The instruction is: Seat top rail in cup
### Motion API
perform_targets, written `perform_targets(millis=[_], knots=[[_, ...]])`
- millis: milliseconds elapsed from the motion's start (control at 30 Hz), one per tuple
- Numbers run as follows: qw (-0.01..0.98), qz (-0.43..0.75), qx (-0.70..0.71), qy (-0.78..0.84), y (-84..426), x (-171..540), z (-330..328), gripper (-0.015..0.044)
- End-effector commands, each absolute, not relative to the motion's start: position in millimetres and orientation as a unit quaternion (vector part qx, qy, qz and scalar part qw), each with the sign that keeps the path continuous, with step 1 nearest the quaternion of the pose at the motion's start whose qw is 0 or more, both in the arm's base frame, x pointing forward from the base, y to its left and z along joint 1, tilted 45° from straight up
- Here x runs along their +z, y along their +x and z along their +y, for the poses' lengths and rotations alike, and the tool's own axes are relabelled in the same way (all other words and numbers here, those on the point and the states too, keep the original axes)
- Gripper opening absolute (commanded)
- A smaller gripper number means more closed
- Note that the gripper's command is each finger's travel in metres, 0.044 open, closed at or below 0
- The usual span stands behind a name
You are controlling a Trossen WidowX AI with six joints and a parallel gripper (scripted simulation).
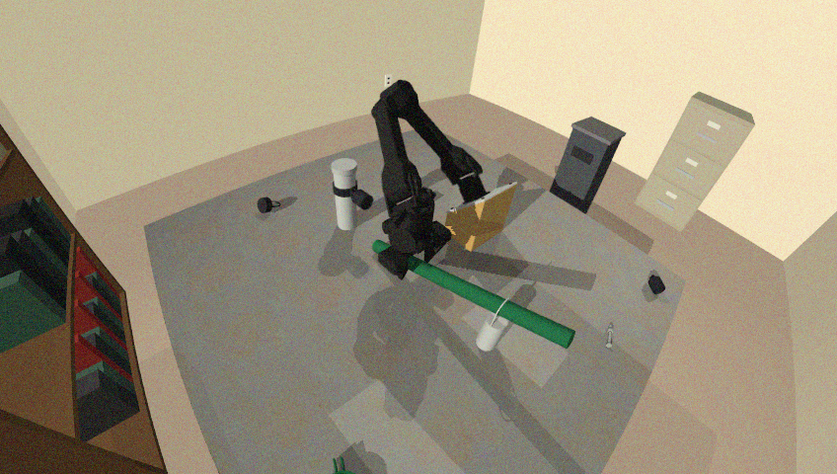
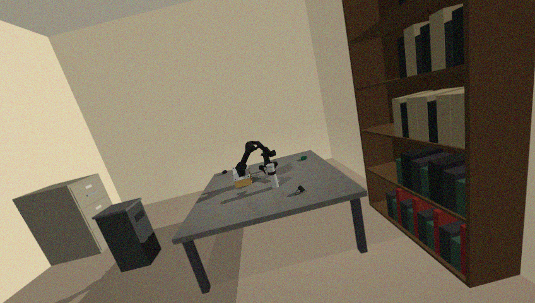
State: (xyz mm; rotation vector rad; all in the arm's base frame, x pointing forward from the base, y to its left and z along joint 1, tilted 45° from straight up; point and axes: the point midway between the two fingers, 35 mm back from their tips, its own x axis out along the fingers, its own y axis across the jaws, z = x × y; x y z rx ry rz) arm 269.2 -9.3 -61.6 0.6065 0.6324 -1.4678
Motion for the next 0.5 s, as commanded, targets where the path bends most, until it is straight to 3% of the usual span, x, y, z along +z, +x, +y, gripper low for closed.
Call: perform_targets(millis=[0,200,467], knots=[[0.658,0.279,-0.647,0.265,269.1,-62.5,-10.4,0.0361],[0.658,0.279,-0.647,0.265,269.1,-62.5,-10.4,0.0204],[0.658,0.279,-0.647,0.265,269.1,-62.5,-10.4,0.015]])
